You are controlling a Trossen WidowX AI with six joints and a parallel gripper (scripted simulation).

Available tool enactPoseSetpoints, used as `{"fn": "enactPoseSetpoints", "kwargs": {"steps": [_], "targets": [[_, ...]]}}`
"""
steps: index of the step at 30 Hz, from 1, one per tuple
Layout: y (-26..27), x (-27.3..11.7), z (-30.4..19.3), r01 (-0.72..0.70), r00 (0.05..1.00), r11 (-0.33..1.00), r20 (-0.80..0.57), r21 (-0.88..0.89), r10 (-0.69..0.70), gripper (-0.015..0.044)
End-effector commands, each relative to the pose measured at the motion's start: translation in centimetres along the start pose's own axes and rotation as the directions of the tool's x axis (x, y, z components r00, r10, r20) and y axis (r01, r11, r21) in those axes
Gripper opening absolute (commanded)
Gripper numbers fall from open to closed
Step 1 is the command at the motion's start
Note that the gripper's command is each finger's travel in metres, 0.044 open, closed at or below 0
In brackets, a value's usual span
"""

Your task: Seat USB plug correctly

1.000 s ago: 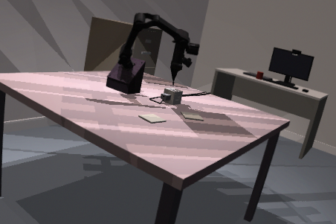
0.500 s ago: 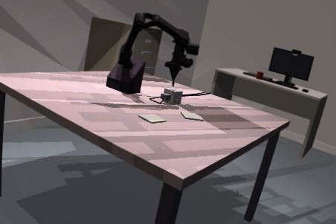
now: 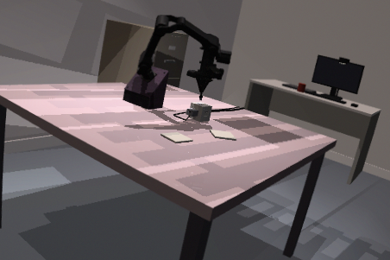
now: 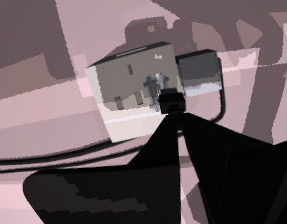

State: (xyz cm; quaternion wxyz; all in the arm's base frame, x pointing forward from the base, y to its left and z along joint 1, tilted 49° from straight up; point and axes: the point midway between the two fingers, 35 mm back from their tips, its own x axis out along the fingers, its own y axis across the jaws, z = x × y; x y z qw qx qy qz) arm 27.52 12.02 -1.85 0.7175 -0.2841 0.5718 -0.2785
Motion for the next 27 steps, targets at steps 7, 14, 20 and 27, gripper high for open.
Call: {"fn": "enactPoseSetpoints", "kwargs": {"steps": [7,14,20,27], "targets": [[0.01,0.03,-0.01,0.000,1.000,0.965,0.000,0.261,0.000,0.0000],[0.01,0.03,-0.01,0.000,1.000,0.902,0.000,0.433,0.000,0.0000],[0.01,0.03,-0.01,0.000,1.000,0.823,0.000,0.568,0.000,0.0000],[0.01,0.03,-0.01,0.000,1.000,0.706,0.000,0.709,0.000,0.0000]]}}
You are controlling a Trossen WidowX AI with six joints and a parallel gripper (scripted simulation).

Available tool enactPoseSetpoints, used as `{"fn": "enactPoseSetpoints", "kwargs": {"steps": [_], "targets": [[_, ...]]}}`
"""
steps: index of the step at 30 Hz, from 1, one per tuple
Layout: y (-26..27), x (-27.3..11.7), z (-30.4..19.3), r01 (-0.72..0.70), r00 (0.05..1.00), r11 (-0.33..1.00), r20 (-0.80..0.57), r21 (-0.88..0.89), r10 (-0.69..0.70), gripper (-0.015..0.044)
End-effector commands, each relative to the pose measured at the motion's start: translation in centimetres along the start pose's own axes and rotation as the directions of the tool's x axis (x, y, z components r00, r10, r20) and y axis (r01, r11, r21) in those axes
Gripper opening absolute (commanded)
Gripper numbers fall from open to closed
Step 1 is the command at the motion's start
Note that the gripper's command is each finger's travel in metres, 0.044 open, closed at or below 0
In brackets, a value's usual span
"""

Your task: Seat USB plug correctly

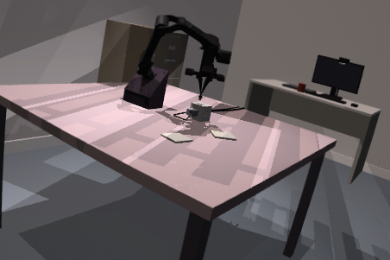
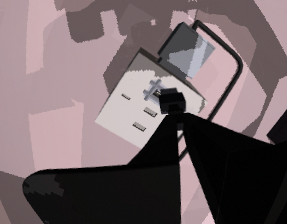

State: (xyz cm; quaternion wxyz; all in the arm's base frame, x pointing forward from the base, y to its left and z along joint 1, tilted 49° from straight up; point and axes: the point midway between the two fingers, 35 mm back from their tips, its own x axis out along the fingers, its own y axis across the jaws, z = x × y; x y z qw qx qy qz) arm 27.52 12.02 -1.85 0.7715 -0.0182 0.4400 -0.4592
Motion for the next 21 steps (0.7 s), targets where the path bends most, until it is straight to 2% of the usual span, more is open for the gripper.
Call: {"fn": "enactPoseSetpoints", "kwargs": {"steps": [1,11,21], "targets": [[0.00,0.03,-0.01,0.000,1.000,0.994,0.000,0.107,0.000,0.0000],[0.00,0.03,-0.01,0.000,1.000,0.933,0.000,0.360,0.000,0.0000],[0.00,0.03,-0.01,0.000,1.000,0.808,0.000,0.590,0.000,0.0000]]}}
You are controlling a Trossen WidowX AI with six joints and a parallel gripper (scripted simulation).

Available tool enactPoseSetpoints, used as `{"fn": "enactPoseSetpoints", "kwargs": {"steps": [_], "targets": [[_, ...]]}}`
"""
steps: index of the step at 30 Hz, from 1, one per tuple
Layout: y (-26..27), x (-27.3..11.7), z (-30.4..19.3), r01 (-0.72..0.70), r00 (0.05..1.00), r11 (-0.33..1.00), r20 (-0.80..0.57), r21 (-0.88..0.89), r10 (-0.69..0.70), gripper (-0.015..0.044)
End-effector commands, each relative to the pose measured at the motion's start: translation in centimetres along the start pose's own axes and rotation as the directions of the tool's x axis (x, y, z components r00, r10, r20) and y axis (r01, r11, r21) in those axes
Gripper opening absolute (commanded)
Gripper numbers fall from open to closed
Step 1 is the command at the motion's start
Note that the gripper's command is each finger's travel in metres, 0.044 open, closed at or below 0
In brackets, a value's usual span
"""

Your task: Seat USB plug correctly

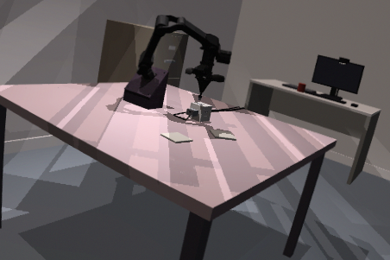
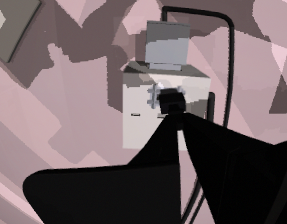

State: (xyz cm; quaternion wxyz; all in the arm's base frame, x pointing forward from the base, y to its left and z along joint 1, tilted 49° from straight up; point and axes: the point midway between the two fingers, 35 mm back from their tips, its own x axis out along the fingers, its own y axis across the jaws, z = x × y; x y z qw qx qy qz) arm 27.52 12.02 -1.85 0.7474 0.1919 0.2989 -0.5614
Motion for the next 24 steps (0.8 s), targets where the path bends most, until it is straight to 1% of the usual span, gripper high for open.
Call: {"fn": "enactPoseSetpoints", "kwargs": {"steps": [1,5,24], "targets": [[0.00,0.03,-0.01,0.000,1.000,0.994,0.000,0.107,0.000,0.0000],[0.00,0.03,-0.01,0.000,1.000,0.985,0.000,0.172,0.000,0.0000],[-0.01,0.08,-0.03,0.000,1.000,0.986,-0.004,0.166,0.001,0.0000]]}}
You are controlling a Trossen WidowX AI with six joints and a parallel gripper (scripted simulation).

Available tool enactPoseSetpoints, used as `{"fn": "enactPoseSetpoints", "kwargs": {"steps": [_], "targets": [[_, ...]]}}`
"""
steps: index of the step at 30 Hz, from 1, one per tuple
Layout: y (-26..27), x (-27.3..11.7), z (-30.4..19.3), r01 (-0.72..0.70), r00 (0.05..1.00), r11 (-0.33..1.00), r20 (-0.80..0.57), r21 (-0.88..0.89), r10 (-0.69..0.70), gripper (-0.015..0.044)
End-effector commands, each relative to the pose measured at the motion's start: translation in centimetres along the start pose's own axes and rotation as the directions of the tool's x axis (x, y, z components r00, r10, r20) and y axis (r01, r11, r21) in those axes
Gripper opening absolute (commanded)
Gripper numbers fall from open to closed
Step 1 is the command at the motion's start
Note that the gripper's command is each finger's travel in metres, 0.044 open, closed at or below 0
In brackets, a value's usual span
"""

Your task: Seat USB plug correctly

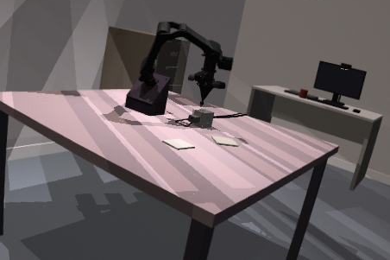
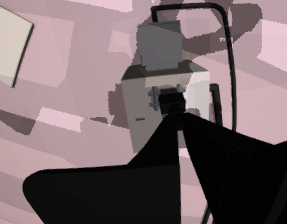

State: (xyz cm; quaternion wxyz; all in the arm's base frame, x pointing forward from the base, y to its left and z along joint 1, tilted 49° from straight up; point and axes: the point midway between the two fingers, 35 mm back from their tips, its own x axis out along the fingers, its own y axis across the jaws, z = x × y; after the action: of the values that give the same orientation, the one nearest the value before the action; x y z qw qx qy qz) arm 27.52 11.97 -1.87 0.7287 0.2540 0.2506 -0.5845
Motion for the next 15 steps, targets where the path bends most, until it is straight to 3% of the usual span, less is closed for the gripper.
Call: {"fn": "enactPoseSetpoints", "kwargs": {"steps": [1,15], "targets": [[0.00,0.05,-0.05,0.000,1.000,1.000,-0.005,-0.001,0.000,0.0000],[-0.01,0.22,-0.13,0.000,1.000,1.000,-0.015,0.001,0.000,0.0000]]}}
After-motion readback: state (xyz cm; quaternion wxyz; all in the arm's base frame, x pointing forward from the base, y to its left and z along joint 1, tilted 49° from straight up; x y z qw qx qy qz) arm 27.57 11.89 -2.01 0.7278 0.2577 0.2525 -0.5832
